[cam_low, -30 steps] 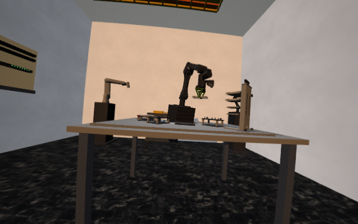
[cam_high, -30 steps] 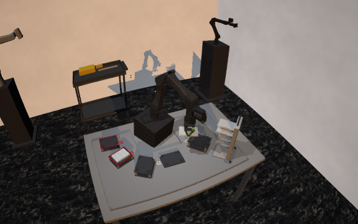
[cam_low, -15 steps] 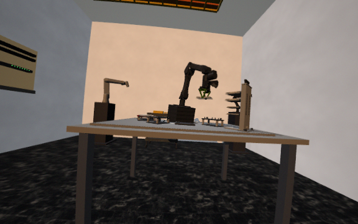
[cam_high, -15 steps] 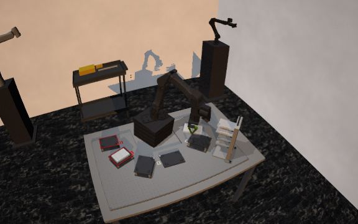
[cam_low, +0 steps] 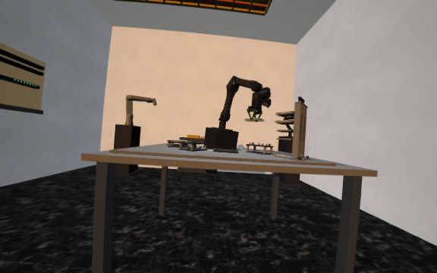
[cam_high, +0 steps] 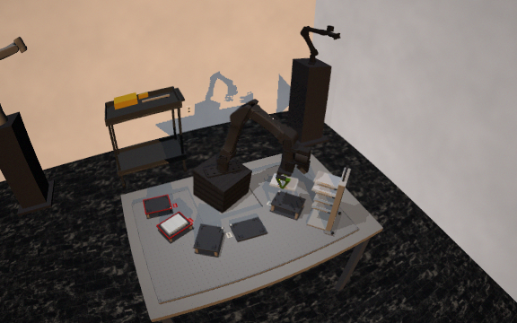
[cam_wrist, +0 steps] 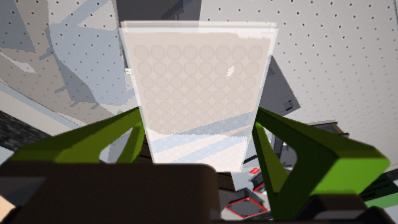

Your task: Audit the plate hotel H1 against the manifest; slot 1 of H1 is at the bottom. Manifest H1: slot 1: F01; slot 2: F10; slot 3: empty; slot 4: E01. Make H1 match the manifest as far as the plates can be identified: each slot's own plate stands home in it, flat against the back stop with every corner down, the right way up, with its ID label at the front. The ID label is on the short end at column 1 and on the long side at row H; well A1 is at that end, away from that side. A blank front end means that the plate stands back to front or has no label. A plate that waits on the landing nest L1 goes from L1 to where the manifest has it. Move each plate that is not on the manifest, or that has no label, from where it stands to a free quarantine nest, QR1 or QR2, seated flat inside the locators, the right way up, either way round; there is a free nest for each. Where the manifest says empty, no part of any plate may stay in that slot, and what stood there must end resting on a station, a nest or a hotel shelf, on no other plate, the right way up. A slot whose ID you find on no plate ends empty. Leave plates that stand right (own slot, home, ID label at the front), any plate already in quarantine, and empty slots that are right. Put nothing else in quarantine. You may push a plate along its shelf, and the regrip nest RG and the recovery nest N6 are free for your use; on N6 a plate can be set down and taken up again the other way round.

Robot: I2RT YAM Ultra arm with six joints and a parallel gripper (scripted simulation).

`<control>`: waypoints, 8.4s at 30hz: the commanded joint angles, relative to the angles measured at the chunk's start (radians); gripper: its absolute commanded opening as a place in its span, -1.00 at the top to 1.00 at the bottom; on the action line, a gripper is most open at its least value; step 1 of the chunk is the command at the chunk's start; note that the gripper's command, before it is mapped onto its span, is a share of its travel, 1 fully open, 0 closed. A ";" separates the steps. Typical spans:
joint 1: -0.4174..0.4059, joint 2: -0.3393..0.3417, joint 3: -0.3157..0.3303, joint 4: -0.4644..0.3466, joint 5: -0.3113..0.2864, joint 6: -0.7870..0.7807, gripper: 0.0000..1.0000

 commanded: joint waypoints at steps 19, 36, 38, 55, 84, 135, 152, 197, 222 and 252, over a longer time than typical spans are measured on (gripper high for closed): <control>0.184 0.058 0.105 -0.021 0.021 0.320 -0.72; 0.190 0.082 0.063 0.046 0.022 0.326 -0.72; 0.189 0.089 0.051 0.064 0.021 0.325 -0.72; 0.184 0.150 -0.024 0.201 0.021 0.320 -0.72; 0.178 0.230 -0.099 0.356 0.020 0.314 -0.72; 0.175 0.259 -0.139 0.425 0.020 0.311 -0.72; 0.174 0.281 -0.151 0.459 0.019 0.310 -0.72; 0.170 0.347 -0.175 0.548 0.019 0.306 -0.72; 0.168 0.380 -0.183 0.590 0.019 0.305 -1.00; 0.174 0.266 -0.146 0.439 0.020 0.311 -1.00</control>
